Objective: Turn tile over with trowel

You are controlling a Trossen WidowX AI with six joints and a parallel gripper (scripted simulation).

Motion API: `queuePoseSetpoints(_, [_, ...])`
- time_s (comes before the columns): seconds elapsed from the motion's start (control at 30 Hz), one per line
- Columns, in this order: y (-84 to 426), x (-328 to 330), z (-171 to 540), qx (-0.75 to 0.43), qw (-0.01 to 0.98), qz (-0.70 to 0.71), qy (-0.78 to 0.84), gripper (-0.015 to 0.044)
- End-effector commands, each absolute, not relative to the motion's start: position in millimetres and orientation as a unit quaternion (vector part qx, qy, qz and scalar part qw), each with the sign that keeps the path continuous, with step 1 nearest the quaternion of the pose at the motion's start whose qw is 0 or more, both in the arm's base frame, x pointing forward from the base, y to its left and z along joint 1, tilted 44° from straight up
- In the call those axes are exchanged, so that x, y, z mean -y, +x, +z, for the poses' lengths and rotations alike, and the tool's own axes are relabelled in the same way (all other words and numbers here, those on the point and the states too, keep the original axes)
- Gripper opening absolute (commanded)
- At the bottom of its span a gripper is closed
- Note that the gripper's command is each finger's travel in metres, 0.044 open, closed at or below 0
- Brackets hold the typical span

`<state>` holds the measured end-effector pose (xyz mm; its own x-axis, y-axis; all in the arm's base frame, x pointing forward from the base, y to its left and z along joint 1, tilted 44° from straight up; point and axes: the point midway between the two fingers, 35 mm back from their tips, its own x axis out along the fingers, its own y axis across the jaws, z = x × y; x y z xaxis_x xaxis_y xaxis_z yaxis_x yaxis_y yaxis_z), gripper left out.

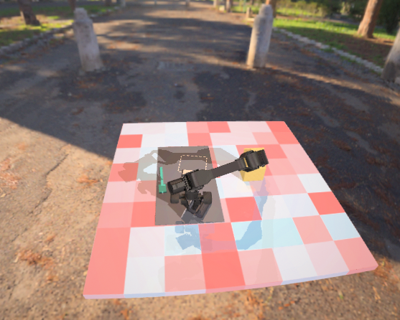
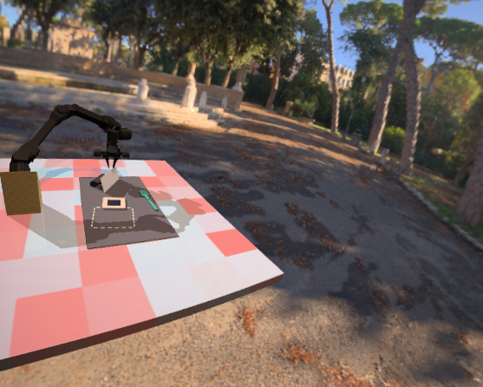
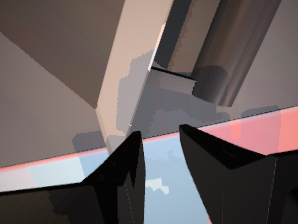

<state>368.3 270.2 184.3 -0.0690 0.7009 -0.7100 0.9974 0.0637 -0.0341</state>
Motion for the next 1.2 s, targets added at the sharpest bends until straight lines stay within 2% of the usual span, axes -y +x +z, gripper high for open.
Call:
queuePoseSetpoints(0.0, [367, -270, 184, -0.678, 0.27, -0.275, 0.626, 0.01])
queuePoseSetpoints(0.27, [368, -270, 184, -0.677, 0.268, -0.276, 0.627, 0.01])
queuePoseSetpoints(0.67, [364, -266, 201, -0.612, 0.144, -0.403, 0.665, 0.01])
queuePoseSetpoints(0.9, [363, -264, 201, -0.608, 0.136, -0.411, 0.666, 0.01])
queuePoseSetpoints(1.17, [332, -219, 167, -0.603, 0.133, -0.418, 0.666, 0.01])
